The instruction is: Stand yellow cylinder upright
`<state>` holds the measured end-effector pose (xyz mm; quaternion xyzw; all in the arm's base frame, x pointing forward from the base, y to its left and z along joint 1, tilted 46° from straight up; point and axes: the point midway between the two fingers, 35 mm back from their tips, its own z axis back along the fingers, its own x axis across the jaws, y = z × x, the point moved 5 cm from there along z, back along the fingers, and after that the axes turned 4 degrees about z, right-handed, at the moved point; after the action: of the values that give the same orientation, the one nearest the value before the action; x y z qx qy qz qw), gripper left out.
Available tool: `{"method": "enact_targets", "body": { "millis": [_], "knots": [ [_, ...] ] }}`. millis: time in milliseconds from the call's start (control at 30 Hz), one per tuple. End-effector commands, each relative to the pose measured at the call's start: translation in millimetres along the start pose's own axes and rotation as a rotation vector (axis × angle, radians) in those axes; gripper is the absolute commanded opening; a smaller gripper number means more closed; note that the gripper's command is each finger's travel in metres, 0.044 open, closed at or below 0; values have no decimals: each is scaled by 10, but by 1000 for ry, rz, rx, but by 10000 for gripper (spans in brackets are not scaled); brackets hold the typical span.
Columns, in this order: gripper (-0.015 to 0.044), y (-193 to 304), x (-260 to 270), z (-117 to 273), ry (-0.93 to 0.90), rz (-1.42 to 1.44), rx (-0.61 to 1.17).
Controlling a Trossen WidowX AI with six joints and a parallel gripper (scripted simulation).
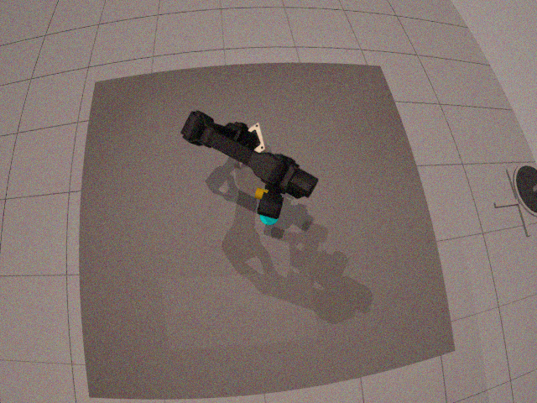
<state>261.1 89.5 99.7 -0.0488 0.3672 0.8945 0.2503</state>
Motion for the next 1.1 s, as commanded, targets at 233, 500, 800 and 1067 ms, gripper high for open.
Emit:
{"method": "enact_targets", "body": {
  "millis": [233, 500, 800, 1067],
  "knots": [
    [105, 69, 4, -63, -63, 0, -52],
    [105, 106, 5, -108, -107, -2, -93],
    [105, 144, 8, -155, -152, -3, -141],
    [105, 177, 10, -193, -188, -5, -187]
  ]
}}
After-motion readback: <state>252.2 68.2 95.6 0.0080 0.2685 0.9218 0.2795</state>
